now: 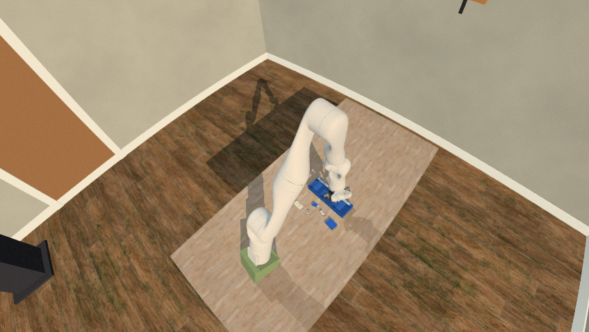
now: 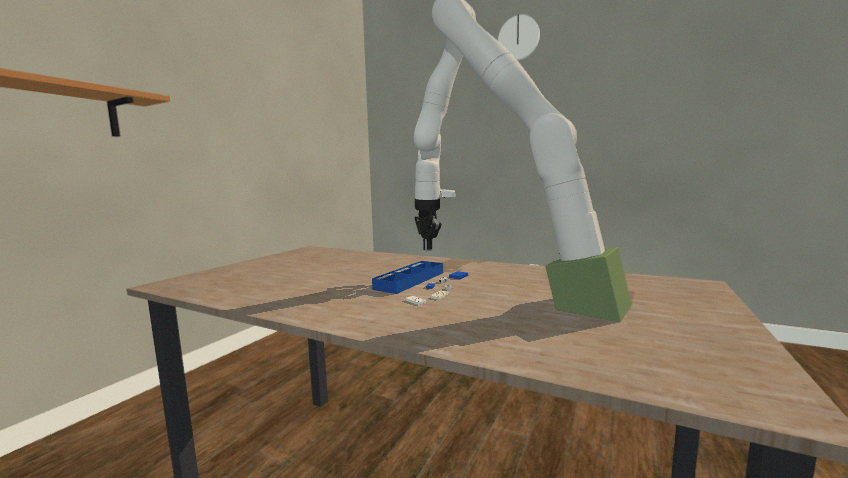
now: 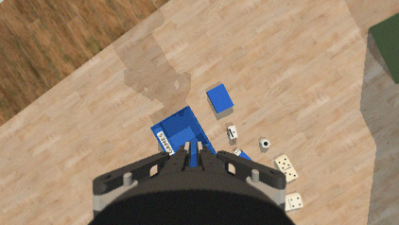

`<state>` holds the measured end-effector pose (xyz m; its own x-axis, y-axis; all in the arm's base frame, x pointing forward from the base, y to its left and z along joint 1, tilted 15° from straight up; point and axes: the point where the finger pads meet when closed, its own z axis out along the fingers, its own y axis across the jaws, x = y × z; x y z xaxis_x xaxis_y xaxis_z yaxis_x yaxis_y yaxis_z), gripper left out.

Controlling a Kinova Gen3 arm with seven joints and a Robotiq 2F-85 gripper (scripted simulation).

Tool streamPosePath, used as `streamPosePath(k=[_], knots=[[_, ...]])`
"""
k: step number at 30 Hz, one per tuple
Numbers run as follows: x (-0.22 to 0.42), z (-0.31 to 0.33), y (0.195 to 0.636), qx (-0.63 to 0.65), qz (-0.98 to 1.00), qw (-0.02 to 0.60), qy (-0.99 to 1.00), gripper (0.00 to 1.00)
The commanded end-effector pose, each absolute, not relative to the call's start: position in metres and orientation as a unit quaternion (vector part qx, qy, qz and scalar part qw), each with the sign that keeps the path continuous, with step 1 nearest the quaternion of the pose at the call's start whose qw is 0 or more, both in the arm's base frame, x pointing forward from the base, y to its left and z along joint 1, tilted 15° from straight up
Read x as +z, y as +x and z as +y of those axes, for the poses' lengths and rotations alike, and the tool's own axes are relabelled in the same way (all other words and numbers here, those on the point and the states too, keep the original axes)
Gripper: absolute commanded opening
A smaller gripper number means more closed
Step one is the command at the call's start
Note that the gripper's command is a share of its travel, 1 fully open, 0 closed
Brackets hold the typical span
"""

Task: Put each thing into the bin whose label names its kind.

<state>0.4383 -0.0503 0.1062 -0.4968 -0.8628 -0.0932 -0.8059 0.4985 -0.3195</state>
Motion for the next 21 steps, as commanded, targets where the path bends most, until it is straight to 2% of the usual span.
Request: streamPosePath(k=[1, 21], knots=[[0.0867, -0.0671, 0.4493, -0.102, 0.832, 0.111, -0.533, 0.09], [0.0868, -0.0662, 0.4489, -0.120, 0.482, 0.053, -0.866, 0.09]])
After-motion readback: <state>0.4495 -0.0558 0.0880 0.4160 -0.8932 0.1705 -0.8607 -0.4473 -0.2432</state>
